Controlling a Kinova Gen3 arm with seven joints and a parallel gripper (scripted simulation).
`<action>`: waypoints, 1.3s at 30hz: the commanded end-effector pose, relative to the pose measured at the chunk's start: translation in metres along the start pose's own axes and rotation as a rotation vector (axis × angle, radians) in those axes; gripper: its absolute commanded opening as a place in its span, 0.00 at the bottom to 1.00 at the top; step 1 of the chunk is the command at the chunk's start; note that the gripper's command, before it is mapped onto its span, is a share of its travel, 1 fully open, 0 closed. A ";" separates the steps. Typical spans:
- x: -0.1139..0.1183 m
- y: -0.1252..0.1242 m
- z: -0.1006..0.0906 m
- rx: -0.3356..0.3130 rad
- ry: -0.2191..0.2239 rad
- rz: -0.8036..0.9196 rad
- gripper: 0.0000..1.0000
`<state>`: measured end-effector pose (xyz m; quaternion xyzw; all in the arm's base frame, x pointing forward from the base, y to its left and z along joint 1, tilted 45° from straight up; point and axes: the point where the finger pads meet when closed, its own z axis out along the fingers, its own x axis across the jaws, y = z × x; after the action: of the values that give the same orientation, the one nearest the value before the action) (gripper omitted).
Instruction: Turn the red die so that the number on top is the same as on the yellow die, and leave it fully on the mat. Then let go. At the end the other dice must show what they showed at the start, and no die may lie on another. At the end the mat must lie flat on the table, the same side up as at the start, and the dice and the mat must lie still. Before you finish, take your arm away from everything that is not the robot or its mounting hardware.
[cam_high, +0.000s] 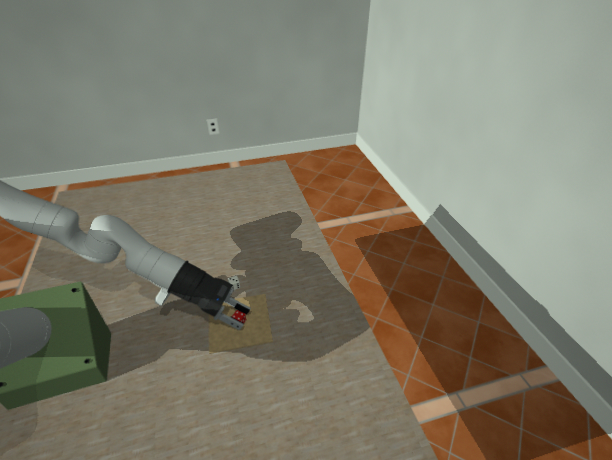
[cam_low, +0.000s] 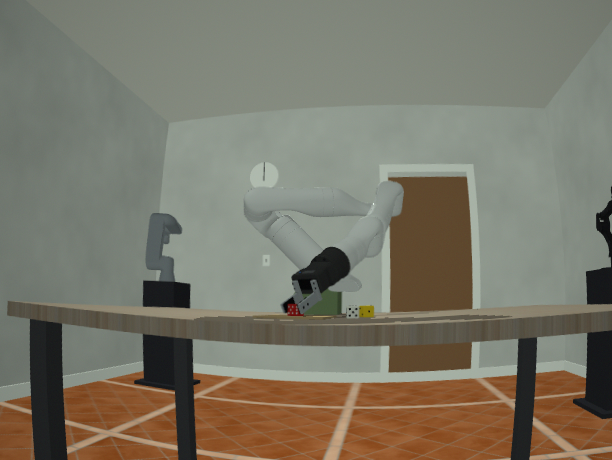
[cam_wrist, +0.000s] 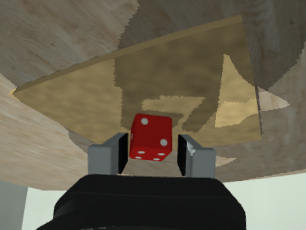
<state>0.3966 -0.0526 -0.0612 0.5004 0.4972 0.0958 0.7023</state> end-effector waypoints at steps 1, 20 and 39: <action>0.002 -0.003 0.001 0.004 0.005 -0.001 0.79; 0.002 -0.003 -0.029 0.004 0.005 -0.001 0.79; 0.002 0.003 -0.052 0.004 0.005 -0.001 0.79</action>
<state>0.3584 -0.0231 -0.0634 0.5015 0.4995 0.0955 0.6999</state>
